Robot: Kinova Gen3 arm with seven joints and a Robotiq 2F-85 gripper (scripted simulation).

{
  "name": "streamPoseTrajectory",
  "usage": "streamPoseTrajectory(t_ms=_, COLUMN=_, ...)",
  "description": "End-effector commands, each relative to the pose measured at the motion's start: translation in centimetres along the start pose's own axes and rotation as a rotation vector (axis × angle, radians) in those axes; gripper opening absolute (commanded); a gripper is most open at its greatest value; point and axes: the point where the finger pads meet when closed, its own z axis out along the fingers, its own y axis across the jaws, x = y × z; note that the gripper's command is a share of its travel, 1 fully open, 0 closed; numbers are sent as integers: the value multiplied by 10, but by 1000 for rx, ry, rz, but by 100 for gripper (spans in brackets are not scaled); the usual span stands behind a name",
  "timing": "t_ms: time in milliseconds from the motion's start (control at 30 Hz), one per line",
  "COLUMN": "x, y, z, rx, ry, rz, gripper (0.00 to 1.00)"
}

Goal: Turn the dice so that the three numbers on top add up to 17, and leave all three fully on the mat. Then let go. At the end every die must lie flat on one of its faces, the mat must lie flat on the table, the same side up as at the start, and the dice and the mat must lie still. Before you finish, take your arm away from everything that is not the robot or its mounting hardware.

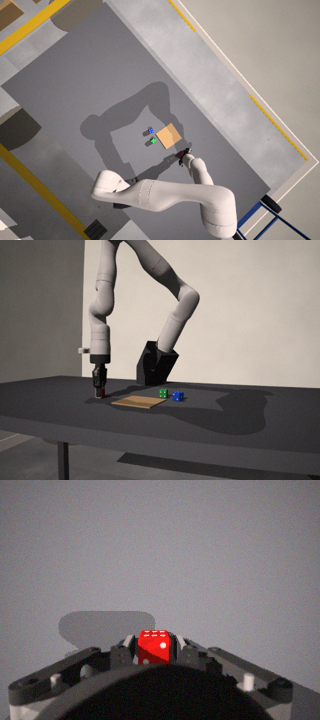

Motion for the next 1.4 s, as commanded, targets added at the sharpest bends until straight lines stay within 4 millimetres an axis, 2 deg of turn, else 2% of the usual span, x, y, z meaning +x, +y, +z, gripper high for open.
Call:
streamPoseTrajectory(t_ms=0, x=1, y=0, z=-1, rx=1, ry=1, rz=0, gripper=46)
streamPoseTrajectory(t_ms=267, x=1, y=0, z=-1, rx=1, ry=1, rz=0, gripper=46)
streamPoseTrajectory(t_ms=300, x=1, y=0, z=-1, rx=1, ry=1, rz=0, gripper=26)
streamPoseTrajectory(t_ms=1367, x=1, y=0, z=-1, rx=1, ry=1, rz=0, gripper=26)
